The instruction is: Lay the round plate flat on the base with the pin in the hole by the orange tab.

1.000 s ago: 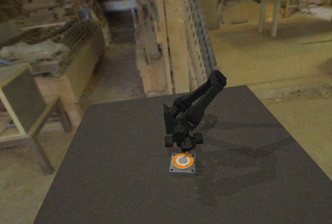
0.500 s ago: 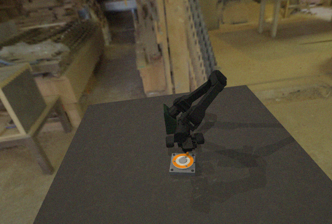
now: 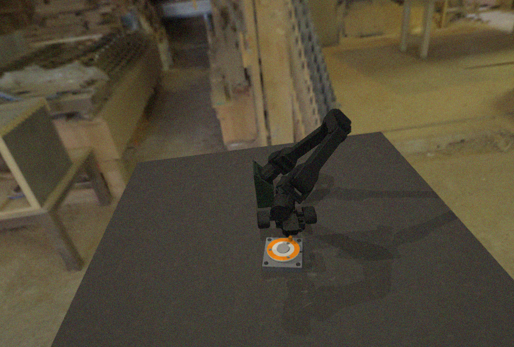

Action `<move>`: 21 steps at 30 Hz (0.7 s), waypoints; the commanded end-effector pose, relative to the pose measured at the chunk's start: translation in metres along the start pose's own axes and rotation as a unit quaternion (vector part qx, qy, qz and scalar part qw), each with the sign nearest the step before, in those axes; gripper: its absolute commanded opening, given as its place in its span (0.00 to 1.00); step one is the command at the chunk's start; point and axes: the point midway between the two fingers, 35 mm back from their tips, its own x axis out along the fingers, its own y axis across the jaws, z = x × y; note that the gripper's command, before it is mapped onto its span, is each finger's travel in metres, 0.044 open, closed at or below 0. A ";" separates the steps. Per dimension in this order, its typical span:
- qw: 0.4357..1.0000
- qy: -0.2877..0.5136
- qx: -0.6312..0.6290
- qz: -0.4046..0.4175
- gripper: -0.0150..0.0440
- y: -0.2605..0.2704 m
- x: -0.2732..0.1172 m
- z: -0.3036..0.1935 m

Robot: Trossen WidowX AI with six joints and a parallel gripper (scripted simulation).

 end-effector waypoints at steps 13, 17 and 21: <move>1.000 0.000 -0.010 0.012 0.25 0.012 0.003 0.006; 1.000 0.000 -0.010 0.012 0.25 0.012 0.003 0.006; 1.000 0.000 -0.010 0.012 0.25 0.012 0.003 0.007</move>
